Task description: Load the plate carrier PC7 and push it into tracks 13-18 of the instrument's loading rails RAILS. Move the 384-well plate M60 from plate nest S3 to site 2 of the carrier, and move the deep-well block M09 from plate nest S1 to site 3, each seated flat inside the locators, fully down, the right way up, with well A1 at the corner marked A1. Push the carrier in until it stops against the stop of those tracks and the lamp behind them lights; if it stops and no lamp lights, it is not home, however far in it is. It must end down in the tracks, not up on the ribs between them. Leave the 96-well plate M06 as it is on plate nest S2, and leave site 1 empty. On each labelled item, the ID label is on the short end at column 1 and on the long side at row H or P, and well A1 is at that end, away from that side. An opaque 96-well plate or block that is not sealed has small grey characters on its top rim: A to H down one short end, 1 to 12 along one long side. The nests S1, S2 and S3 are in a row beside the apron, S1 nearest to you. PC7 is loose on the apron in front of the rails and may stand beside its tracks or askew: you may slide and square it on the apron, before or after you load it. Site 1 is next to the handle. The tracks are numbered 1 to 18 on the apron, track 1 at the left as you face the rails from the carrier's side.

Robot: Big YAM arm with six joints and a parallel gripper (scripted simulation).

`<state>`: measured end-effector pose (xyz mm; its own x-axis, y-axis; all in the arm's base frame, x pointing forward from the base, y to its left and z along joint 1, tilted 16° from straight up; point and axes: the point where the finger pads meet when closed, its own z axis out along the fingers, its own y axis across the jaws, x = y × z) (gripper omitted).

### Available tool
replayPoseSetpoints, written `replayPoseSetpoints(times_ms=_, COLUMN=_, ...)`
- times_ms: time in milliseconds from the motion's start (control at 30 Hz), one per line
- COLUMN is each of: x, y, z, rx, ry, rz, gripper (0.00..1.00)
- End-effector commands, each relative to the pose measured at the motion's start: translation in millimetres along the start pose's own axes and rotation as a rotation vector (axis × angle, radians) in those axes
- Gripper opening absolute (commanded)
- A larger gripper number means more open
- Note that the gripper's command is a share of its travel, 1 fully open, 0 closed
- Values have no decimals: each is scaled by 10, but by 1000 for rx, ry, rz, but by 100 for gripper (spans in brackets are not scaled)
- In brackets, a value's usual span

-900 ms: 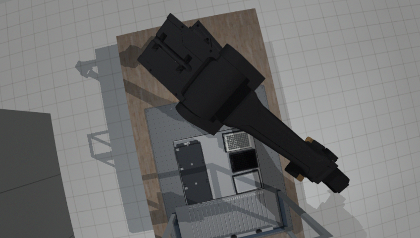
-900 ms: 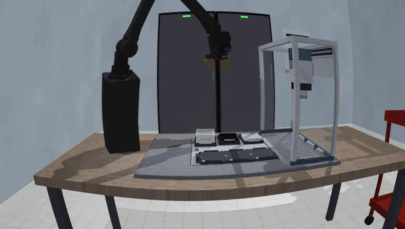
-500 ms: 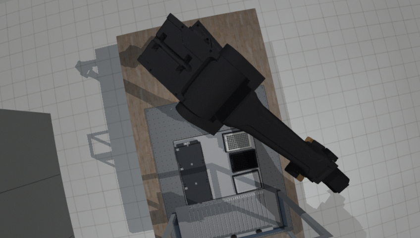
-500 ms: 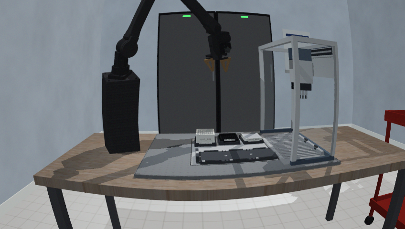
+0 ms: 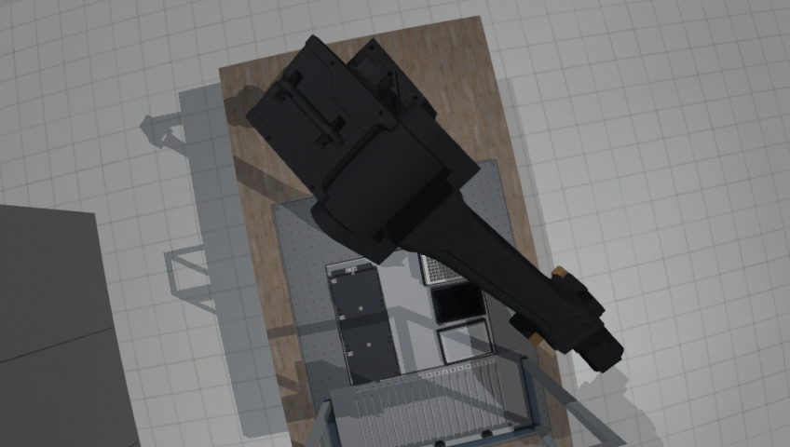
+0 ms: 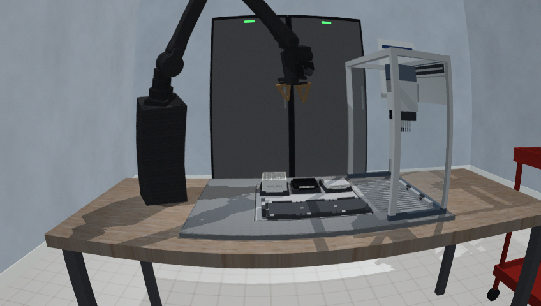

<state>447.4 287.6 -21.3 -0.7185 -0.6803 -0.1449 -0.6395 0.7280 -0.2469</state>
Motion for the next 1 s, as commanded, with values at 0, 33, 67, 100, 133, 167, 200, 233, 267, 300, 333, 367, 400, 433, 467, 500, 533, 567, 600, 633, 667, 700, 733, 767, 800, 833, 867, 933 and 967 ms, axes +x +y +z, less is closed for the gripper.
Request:
replayPoseSetpoints(times_ms=0, x=-79, y=-245, z=-113, rx=18, ry=-32, rz=92, gripper=100)
replayPoseSetpoints(times_ms=33, x=45, y=-268, z=-26, rx=20, ry=8, rz=116, gripper=100)
replayPoseSetpoints(times_ms=67, x=-1, y=-341, z=-46, rx=24, ry=-24, rz=133, gripper=100)
replayPoseSetpoints(times_ms=100, x=13, y=-402, z=-66, rx=22, ry=-34, rz=135, gripper=100)
replayPoseSetpoints(times_ms=133, x=49, y=-451, z=-42, rx=21, ry=-34, rz=133, gripper=100)
replayPoseSetpoints(times_ms=167, x=49, y=-451, z=-42, rx=21, ry=-34, rz=133, gripper=100)
replayPoseSetpoints(times_ms=200, x=49, y=-451, z=-42, rx=21, ry=-34, rz=133, gripper=100)
replayPoseSetpoints(times_ms=233, x=143, y=-479, z=74, rx=28, ry=3, rz=160, gripper=100)
replayPoseSetpoints(times_ms=267, x=150, y=-534, z=105, rx=32, ry=21, rz=190, gripper=100)
replayPoseSetpoints(times_ms=300, x=272, y=-551, z=188, rx=34, ry=51, rz=216, gripper=100)
replayPoseSetpoints(times_ms=333, x=262, y=-626, z=146, rx=40, ry=20, rz=233, gripper=100)
replayPoseSetpoints(times_ms=367, x=263, y=-696, z=89, rx=39, ry=2, rz=237, gripper=100)
replayPoseSetpoints(times_ms=400, x=296, y=-747, z=97, rx=38, ry=-1, rz=238, gripper=100)
replayPoseSetpoints(times_ms=433, x=337, y=-795, z=120, rx=38, ry=-1, rz=216, gripper=100)
replayPoseSetpoints(times_ms=467, x=378, y=-845, z=142, rx=38, ry=-1, rz=215, gripper=100)
replayPoseSetpoints(times_ms=500, x=417, y=-892, z=164, rx=39, ry=0, rz=215, gripper=100)
replayPoseSetpoints(times_ms=533, x=431, y=-885, z=192, rx=40, ry=6, rz=214, gripper=100)
replayPoseSetpoints(times_ms=567, x=512, y=-914, z=272, rx=46, ry=30, rz=264, gripper=100)
replayPoseSetpoints(times_ms=600, x=573, y=-948, z=320, rx=49, ry=50, rz=294, gripper=100)
replayPoseSetpoints(times_ms=633, x=604, y=-995, z=352, rx=52, ry=70, rz=323, gripper=100)
replayPoseSetpoints(times_ms=667, x=669, y=-1035, z=358, rx=55, ry=58, rz=335, gripper=100)
replayPoseSetpoints(times_ms=700, x=675, y=-1104, z=303, rx=55, ry=40, rz=339, gripper=100)
replayPoseSetpoints(times_ms=733, x=675, y=-1104, z=303, rx=55, ry=40, rz=339, gripper=100)
replayPoseSetpoints(times_ms=767, x=675, y=-1104, z=303, rx=55, ry=40, rz=339, gripper=100)
replayPoseSetpoints(times_ms=800, x=705, y=-1157, z=294, rx=55, ry=34, rz=318, gripper=100)
replayPoseSetpoints(times_ms=833, x=774, y=-1194, z=338, rx=63, ry=50, rz=370, gripper=100)
replayPoseSetpoints(times_ms=867, x=874, y=-1211, z=387, rx=65, ry=80, rz=397, gripper=100)
replayPoseSetpoints(times_ms=933, x=944, y=-1307, z=417, rx=74, ry=78, rz=440, gripper=100)
replayPoseSetpoints(times_ms=967, x=963, y=-1366, z=380, rx=74, ry=65, rz=443, gripper=100)
